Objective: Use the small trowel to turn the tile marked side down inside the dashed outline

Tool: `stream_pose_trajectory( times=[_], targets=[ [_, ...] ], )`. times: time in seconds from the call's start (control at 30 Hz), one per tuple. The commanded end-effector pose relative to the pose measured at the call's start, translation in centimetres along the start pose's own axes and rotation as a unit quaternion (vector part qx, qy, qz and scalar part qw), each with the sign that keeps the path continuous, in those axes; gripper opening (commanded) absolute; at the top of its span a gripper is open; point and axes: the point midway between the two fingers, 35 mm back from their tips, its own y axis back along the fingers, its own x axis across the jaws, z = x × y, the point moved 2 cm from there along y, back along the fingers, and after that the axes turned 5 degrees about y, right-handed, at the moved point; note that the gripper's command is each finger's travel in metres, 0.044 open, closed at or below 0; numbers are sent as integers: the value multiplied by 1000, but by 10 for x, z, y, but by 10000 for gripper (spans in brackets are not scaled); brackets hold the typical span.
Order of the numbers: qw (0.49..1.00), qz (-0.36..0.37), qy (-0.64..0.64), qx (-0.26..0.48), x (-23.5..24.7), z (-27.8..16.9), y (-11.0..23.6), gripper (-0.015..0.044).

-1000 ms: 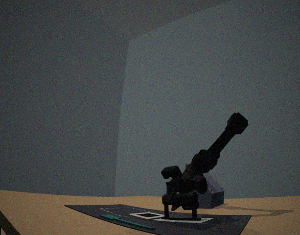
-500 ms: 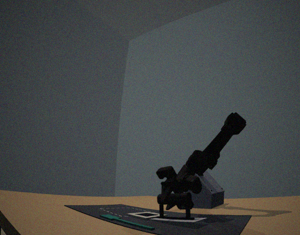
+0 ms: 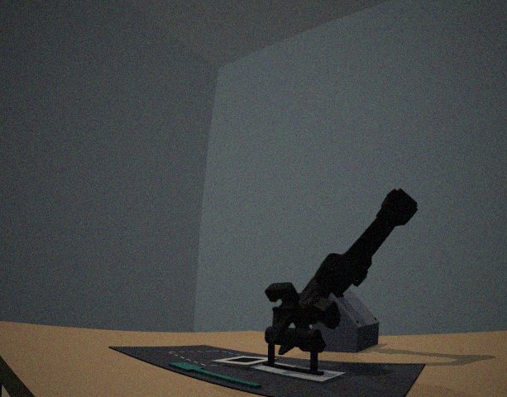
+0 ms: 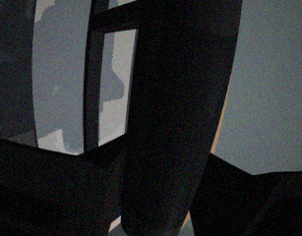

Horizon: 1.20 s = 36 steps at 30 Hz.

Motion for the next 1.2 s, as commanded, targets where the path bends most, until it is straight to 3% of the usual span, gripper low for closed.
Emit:
stream_pose_trajectory(
  times=[0.0,1.17],
  targets=[
    [1000,-20,8,5,-17,1,7,0],
    [1000,-20,10,6,-45,-48,36,0]
  ],
)
